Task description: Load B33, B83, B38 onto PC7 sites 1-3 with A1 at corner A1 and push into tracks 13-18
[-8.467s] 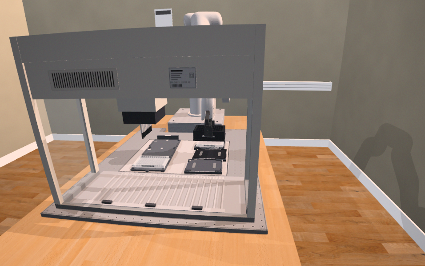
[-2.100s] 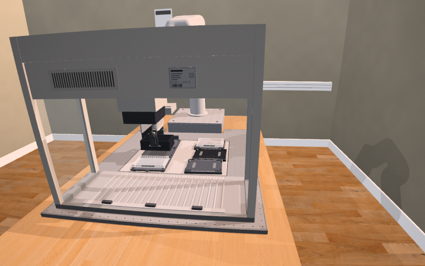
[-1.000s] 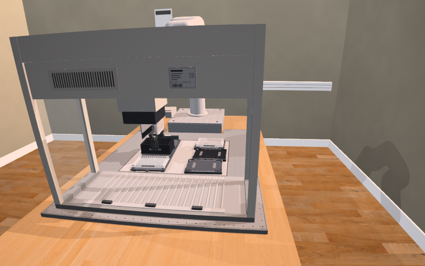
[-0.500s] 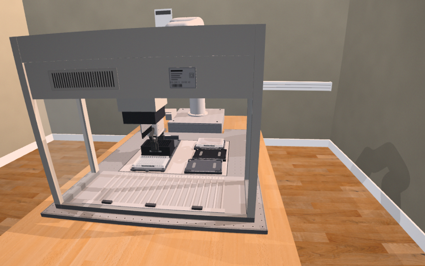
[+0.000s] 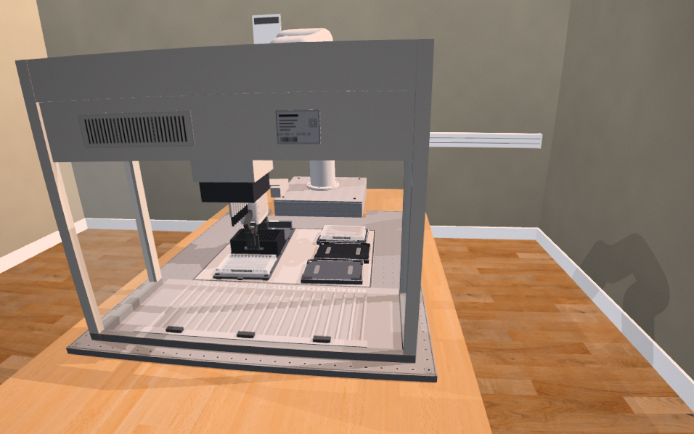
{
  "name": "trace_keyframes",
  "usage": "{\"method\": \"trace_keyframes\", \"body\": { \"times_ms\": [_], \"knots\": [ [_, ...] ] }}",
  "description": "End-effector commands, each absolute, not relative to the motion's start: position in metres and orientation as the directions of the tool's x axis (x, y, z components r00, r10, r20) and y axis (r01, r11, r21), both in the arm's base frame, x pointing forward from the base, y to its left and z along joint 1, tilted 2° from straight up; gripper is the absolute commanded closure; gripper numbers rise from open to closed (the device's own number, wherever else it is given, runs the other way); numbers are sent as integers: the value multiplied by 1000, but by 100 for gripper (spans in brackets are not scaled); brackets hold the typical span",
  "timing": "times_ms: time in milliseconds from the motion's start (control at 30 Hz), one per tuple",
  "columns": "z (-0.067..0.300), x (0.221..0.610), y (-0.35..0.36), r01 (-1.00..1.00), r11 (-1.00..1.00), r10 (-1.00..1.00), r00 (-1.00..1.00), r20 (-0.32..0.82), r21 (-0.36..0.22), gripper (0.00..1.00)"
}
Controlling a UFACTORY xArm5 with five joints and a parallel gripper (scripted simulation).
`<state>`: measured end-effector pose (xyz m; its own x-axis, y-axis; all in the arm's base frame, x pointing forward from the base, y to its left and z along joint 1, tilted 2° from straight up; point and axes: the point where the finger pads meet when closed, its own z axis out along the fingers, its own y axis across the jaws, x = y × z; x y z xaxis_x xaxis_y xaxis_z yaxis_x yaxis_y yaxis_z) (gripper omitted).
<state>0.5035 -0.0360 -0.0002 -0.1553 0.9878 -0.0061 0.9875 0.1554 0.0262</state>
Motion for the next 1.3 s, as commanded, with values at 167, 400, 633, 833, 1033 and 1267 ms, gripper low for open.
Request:
{"method": "trace_keyframes", "body": {
  "times_ms": [167, 400, 633, 833, 1033, 1267],
  "knots": [
    [1, 505, -36, 987, 155, 988, -156, 5, 33, 100],
    [1, 505, -36, 987, 155, 988, -156, 5, 33, 0],
    [1, 505, -36, 987, 155, 988, -156, 5, 33, 0],
    [1, 505, -36, 987, 155, 988, -156, 5, 33, 0],
    [1, 505, -36, 987, 155, 988, -156, 5, 33, 0],
    [1, 505, -36, 987, 155, 988, -156, 5, 33, 0]
  ]
}}
